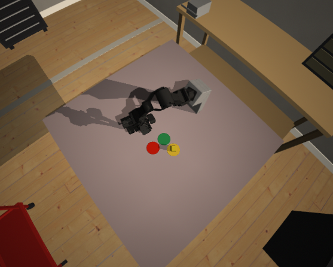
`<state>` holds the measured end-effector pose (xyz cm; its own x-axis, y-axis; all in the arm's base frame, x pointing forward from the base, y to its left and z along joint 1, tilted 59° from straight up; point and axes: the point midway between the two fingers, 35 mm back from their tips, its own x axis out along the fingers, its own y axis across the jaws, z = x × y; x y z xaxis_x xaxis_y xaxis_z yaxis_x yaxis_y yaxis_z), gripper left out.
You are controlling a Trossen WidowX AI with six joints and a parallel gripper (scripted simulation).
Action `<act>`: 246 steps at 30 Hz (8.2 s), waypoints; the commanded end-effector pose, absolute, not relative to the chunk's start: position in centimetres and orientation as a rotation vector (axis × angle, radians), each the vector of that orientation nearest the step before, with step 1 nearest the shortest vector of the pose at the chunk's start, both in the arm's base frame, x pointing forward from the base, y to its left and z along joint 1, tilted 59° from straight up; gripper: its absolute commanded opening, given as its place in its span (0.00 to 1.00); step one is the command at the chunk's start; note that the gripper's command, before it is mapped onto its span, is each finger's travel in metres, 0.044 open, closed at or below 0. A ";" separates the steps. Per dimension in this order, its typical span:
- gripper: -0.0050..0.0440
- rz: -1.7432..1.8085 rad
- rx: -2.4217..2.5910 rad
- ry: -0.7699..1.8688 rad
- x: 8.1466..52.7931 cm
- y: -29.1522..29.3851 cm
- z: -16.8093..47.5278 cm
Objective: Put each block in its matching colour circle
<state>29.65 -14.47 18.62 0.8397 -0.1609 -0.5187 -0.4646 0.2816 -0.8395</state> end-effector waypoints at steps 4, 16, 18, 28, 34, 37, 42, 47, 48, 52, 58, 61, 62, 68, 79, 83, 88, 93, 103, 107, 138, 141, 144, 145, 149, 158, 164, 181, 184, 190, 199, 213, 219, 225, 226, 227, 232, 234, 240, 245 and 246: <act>0.32 0.195 -1.312 0.555 27.6 -14.1 20.9; 0.32 0.187 -1.319 0.556 25.0 -13.3 22.1; 0.32 0.187 -1.319 0.556 24.7 -13.2 22.2; 0.32 0.187 -1.282 0.569 24.7 -13.0 22.0; 0.32 0.155 -1.128 0.586 25.7 -12.2 21.5; 0.32 0.132 -1.049 0.590 26.2 -11.8 21.6; 0.32 0.112 -0.967 0.597 26.7 -11.2 21.3; 0.32 0.071 -0.837 0.600 27.5 -10.4 21.4; 0.32 0.063 -0.810 0.600 27.7 -10.2 21.4; 0.32 0.032 -0.704 0.602 28.3 -9.4 21.3; 0.32 -0.001 -0.599 0.599 28.9 -8.6 21.2; 0.32 -0.026 -0.520 0.597 29.3 -8.0 21.2; 0.32 -0.034 -0.494 0.595 29.4 -7.8 21.2; 0.32 -0.083 -0.336 0.584 30.2 -6.4 21.2; 0.32 -0.154 -0.098 0.556 31.2 -4.2 21.2; 0.32 -0.184 0.009 0.539 31.5 -3.1 21.3; 0.32 -0.219 0.143 0.515 31.9 -1.8 21.4; 0.32 -0.237 0.212 0.504 32.1 -1.1 21.3; 0.32 -0.243 0.233 0.506 32.9 -1.2 20.5; 0.32 -0.242 0.232 0.508 34.0 -1.5 19.7; 0.32 -0.240 0.232 0.501 36.2 -1.8 18.7; 0.32 -0.240 0.232 0.501 36.6 -1.9 18.5; 0.32 -0.240 0.232 0.501 36.8 -1.9 18.4; 0.32 -0.240 0.232 0.501 36.9 -2.0 18.3; 0.32 -0.240 0.232 0.502 37.5 -2.1 18.0; 0.32 -0.242 0.233 0.494 37.1 -2.0 18.4; 0.32 -0.242 0.233 0.494 37.1 -2.0 18.4; 0.50 -0.242 0.233 0.494 37.1 -2.0 18.4; 0.50 -0.242 0.238 0.481 36.2 -1.7 19.5; 0.50 -0.236 0.246 0.459 30.9 -0.4 23.6; 0.50 -0.239 0.241 0.483 27.9 -0.2 24.1; 0.50 -0.239 0.236 0.495 28.0 -0.2 23.7; 0.50 -0.239 0.236 0.495 28.0 -0.2 23.7; 0.50 -0.239 0.236 0.495 28.0 -0.2 23.7; 0.50 -0.239 0.236 0.495 28.0 -0.2 23.7; 0.50 -0.239 0.236 0.495 28.0 -0.2 23.7; 0.50 -0.239 0.236 0.495 28.0 -0.2 23.7; 0.50 -0.239 0.236 0.495 28.0 -0.2 23.7; 0.64 -0.221 0.149 0.526 28.5 -1.4 23.5; 0.64 -0.182 0.003 0.569 28.8 -3.6 23.2; 0.64 -0.167 -0.049 0.581 28.9 -4.4 23.1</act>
<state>28.57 -3.22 22.66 0.8199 -0.1911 -0.5396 0.2080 0.9777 -0.0303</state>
